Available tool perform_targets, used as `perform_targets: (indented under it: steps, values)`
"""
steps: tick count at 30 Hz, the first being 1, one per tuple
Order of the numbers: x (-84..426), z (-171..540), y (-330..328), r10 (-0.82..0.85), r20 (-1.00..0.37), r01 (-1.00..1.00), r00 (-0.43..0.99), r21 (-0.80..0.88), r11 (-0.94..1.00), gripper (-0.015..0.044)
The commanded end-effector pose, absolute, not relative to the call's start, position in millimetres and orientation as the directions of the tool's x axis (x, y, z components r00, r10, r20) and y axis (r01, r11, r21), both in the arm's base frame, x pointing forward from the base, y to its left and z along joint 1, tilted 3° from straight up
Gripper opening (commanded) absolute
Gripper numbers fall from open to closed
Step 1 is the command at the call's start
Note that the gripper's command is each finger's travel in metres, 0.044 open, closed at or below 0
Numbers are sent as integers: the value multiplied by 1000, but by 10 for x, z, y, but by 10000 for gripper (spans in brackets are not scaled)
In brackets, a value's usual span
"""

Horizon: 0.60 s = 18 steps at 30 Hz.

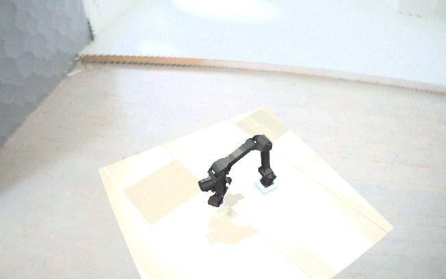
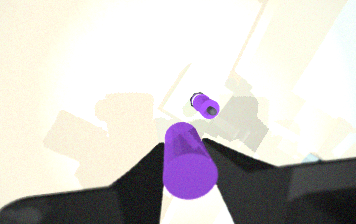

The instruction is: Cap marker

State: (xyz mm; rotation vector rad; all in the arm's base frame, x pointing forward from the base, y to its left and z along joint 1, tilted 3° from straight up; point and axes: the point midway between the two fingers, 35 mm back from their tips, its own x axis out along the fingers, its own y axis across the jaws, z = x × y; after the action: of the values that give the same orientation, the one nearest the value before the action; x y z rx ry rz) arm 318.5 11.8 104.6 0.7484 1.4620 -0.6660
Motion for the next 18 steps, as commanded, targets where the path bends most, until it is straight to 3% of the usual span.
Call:
perform_targets:
  steps: [1,18]
  values:
    - [3144,1139,-39,51,-998,784,22,49,618,0]
    - [3072,1164,-247,50,-999,784,21,47,618,0]
